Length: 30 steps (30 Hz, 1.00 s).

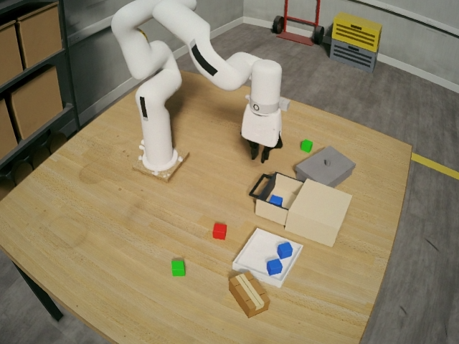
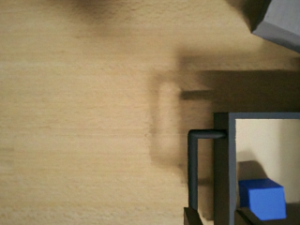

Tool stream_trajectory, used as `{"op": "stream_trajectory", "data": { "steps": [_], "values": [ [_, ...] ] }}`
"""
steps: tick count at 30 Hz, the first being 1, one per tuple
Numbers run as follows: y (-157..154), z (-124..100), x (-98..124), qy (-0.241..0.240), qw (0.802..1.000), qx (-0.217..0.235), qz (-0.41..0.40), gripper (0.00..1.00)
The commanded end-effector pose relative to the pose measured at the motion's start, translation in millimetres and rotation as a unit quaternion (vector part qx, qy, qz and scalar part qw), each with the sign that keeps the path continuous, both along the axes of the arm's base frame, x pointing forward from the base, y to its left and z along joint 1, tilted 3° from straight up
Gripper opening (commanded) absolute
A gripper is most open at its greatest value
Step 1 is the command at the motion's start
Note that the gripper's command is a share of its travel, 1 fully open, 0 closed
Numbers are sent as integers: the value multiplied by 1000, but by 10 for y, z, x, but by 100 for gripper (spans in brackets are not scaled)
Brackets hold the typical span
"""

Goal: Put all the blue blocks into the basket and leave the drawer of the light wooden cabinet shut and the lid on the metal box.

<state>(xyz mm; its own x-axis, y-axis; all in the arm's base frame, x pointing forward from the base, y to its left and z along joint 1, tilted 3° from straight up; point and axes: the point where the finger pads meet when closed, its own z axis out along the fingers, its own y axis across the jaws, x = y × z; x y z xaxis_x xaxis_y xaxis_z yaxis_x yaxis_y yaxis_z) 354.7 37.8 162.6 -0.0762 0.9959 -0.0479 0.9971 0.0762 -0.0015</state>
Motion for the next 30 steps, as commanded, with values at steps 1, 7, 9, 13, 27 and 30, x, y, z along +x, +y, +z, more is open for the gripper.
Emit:
{"op": "stream_trajectory", "data": {
  "steps": [1,7,9,13,27,30],
  "values": [
    [5,70,14,-2,1000,0,0,24],
    [5,87,13,-2,1000,0,0,24],
    [5,87,13,-2,1000,0,0,24],
    [5,87,16,-2,1000,0,4,24],
    [-37,112,303,10,962,-3,272,24],
    [-43,113,338,13,941,-3,337,24]
  ]
}}
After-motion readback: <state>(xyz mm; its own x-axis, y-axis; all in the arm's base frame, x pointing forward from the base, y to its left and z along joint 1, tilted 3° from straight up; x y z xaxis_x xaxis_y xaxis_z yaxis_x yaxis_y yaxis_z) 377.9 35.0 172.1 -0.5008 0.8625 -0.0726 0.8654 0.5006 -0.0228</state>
